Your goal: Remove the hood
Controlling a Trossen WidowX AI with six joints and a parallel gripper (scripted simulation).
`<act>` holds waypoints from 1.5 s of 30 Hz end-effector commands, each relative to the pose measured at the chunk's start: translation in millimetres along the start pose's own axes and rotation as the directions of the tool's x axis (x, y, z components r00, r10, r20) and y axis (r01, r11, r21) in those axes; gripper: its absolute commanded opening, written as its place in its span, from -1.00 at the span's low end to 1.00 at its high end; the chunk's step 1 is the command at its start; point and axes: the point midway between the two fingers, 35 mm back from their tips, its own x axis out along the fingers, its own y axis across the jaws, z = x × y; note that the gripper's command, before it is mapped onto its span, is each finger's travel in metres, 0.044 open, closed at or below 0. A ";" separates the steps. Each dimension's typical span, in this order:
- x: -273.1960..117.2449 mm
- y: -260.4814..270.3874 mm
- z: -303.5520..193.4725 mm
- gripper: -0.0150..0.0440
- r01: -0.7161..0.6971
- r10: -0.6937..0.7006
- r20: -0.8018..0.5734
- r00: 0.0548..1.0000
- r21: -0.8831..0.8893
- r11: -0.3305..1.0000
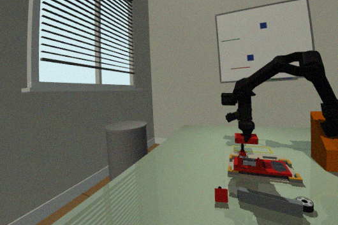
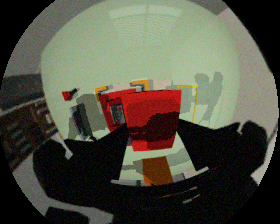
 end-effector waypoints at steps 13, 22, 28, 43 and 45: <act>-3.9 -107.4 -17.5 -0.49 0.005 -0.005 -0.001 1.000 -0.009 1.000; -2.0 -153.5 -37.9 -0.49 -0.012 0.012 -0.002 1.000 -0.015 1.000; 0.3 -153.6 -37.7 -0.49 -0.012 0.012 -0.002 1.000 -0.015 1.000; 13.7 -154.0 -36.6 -0.49 -0.011 0.011 -0.001 1.000 -0.015 1.000; 15.5 -154.0 -36.5 -0.49 -0.011 0.011 -0.001 1.000 -0.015 1.000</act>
